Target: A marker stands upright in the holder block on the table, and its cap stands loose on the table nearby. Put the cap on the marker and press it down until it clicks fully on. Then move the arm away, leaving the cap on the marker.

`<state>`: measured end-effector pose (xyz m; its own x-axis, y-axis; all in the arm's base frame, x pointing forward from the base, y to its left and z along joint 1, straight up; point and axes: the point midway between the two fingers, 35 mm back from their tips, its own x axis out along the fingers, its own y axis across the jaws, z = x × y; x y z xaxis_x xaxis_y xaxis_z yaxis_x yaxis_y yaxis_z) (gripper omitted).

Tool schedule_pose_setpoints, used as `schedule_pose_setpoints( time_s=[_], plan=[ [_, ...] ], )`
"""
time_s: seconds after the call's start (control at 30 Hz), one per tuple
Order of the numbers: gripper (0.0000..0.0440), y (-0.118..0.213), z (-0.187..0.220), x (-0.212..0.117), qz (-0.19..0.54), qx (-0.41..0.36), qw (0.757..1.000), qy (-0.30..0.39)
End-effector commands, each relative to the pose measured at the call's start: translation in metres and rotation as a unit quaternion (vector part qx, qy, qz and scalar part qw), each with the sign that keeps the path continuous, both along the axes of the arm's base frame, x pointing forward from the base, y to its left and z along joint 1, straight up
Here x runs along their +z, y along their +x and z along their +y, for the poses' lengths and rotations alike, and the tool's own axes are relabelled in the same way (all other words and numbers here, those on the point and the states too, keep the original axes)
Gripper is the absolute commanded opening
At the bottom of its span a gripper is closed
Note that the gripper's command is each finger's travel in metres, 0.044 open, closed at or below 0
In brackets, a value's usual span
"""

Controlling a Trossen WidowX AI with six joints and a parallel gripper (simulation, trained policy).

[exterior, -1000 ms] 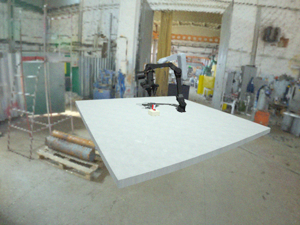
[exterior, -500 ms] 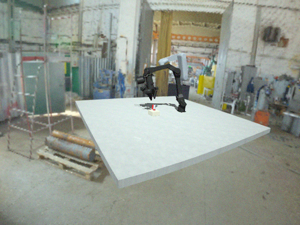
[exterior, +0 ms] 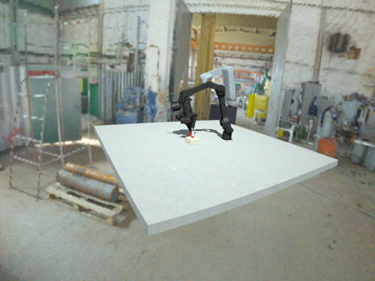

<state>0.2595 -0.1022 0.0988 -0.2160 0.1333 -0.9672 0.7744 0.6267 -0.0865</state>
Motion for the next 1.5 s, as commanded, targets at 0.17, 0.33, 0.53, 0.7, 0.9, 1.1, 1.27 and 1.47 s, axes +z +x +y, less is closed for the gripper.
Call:
schedule_pose_setpoints(
  time_s=[0.17,0.33,0.53,0.7,0.9,1.1,1.27,1.47],
  plan=[
    [0.0262,-0.003,0.004,-0.028,0.007,0.037,0.999,0.002],
    [0.0255,-0.005,0.006,-0.037,0.007,0.056,0.998,0.0],
    [0.0191,-0.006,0.007,-0.041,0.001,0.076,0.997,-0.007],
    [0.006,-0.004,0.006,-0.033,-0.012,0.089,0.996,-0.017],
    [0.0069,0.01,0.003,-0.015,-0.047,0.105,0.993,-0.038],
    [0.0067,0.021,0.006,0.004,-0.077,0.119,0.989,-0.05],
    [0.0066,0.03,0.013,0.02,-0.096,0.128,0.986,-0.054],
    [0.0061,0.04,0.032,0.035,-0.112,0.138,0.983,-0.054]
  ],
)
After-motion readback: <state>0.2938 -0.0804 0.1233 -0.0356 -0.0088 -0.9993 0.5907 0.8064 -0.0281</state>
